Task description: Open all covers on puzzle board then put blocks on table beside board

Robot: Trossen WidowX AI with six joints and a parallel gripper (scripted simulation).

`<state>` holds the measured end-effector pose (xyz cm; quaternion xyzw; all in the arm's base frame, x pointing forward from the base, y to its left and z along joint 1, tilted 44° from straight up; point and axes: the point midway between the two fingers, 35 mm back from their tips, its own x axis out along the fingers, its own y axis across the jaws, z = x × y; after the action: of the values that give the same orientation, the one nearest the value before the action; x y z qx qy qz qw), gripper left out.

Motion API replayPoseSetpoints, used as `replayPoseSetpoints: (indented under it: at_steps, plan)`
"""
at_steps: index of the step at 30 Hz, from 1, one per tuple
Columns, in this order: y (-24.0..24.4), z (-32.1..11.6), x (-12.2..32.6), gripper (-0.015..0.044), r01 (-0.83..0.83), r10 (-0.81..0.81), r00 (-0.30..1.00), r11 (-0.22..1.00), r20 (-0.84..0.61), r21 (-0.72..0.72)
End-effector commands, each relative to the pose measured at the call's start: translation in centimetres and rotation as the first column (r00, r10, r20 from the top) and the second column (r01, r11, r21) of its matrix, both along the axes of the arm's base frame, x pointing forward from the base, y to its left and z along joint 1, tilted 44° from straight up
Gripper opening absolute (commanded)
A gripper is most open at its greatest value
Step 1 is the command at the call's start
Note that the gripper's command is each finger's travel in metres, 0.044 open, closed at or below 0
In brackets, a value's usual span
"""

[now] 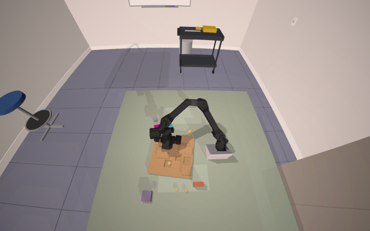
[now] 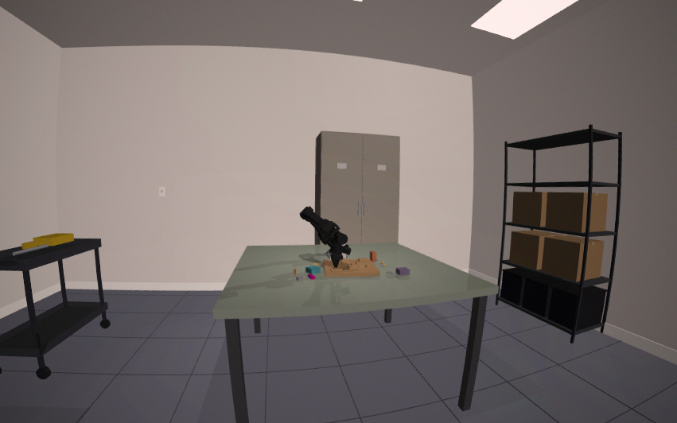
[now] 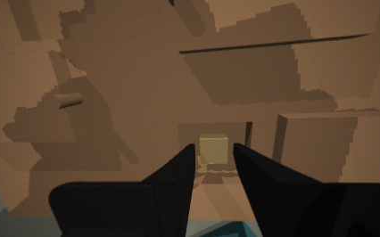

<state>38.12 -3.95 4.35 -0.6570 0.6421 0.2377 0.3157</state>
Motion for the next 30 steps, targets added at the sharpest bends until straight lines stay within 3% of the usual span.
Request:
replayPoseSetpoints:
  at_steps: [1, 9, 30]
  plan:
    - [0.0, 0.0, 0.0, 0.013, 0.0, 0.0, 1.0, 1.0, 0.001, 0.0]
    - [0.0, 0.0, 0.0, 0.008, 0.0, 0.0, 1.0, 1.0, 0.001, 0.0]
    - [1.7, 1.5, -0.1, 0.008, -0.002, 0.002, 1.0, 1.0, -0.002, 0.0]
